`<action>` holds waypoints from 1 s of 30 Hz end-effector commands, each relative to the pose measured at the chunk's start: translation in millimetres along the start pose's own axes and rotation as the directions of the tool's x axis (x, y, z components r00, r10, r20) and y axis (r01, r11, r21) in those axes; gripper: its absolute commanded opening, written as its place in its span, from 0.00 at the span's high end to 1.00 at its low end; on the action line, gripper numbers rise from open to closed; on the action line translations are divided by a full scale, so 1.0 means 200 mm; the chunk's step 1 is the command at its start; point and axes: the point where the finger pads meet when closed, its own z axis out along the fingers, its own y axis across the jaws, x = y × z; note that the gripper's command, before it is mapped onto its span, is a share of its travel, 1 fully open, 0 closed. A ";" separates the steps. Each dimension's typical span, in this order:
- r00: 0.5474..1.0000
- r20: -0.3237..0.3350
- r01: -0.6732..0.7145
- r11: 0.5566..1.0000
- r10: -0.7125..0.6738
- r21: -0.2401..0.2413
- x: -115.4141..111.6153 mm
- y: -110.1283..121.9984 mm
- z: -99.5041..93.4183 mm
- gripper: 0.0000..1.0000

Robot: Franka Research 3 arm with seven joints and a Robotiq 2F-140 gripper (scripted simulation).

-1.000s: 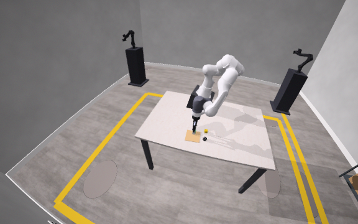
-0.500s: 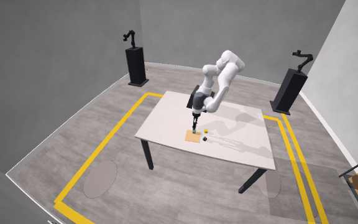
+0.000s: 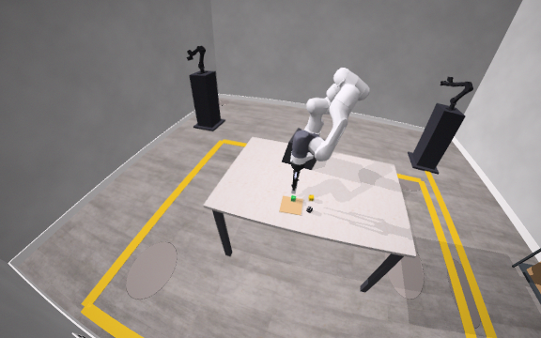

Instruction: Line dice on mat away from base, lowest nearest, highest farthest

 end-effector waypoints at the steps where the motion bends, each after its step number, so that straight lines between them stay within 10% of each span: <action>1: 0.999 0.000 -0.036 0.999 0.036 0.013 0.01 -0.01 -0.01 0.72; 2: 0.999 0.000 -0.036 0.999 0.036 0.013 0.01 -0.01 -0.01 0.00; 22: 1.000 0.000 -0.026 1.000 0.026 0.008 0.01 -0.01 -0.01 0.00; 30: 0.972 -0.006 0.233 0.972 -0.233 0.014 0.10 -0.04 0.01 0.00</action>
